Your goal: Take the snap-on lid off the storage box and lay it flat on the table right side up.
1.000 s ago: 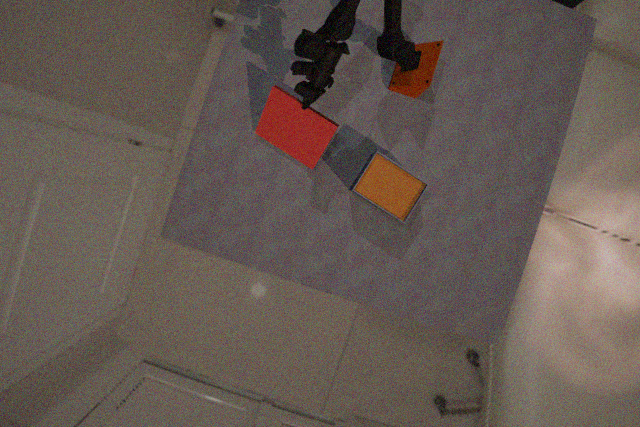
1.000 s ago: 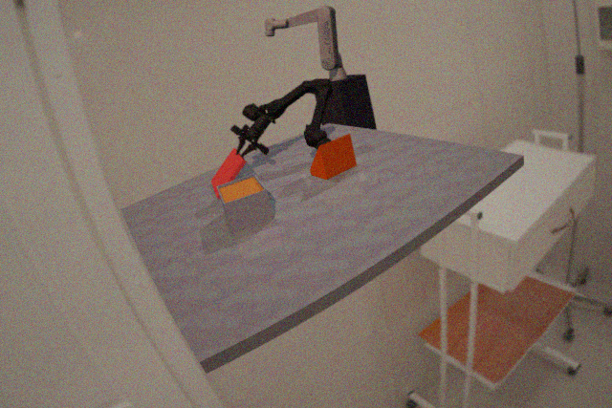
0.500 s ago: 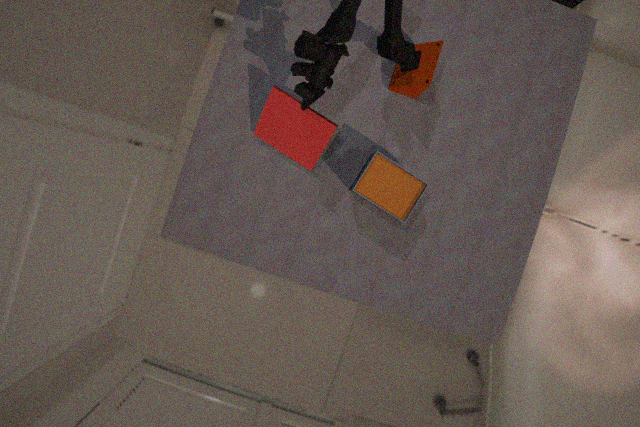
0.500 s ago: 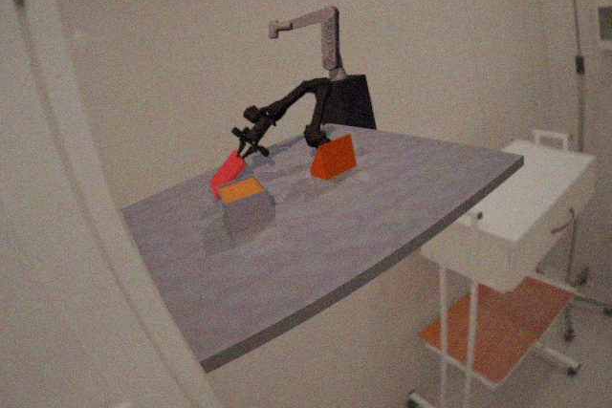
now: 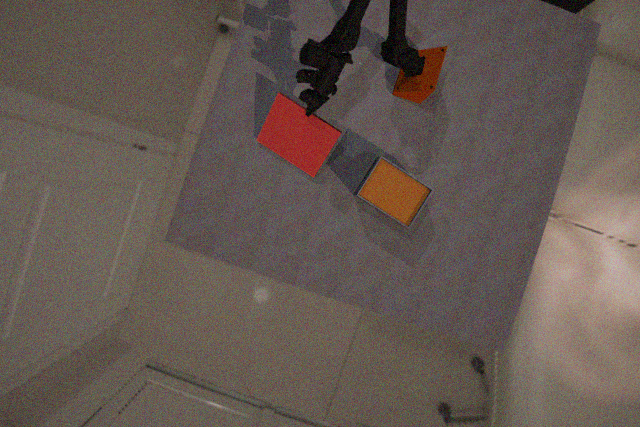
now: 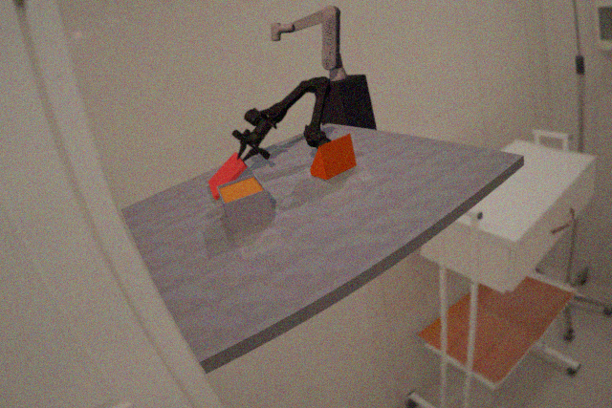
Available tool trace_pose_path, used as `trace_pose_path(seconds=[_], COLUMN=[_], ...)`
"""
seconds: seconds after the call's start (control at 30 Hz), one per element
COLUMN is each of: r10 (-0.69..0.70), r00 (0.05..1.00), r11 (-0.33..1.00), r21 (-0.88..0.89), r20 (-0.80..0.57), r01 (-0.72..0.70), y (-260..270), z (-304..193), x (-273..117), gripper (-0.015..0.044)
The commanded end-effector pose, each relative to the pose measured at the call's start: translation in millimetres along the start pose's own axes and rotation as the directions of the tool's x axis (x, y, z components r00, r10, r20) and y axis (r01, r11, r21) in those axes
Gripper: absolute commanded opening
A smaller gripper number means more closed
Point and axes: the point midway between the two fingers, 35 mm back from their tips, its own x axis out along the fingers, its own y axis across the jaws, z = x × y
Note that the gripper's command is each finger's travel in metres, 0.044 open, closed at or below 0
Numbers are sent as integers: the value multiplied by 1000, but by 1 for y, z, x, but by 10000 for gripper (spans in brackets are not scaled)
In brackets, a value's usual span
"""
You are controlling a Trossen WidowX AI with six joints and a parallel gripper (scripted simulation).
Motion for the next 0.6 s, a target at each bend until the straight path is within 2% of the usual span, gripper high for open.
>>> trace_pose_path(seconds=[0.0,0.57], r10=[-34,-34], r00=[999,999], r11=[999,999], r21=[-7,-8], r20=[-9,-9], r01=[34,33], y=[-12,-23], z=[-5,-5], x=[6,14], gripper=[0,0])
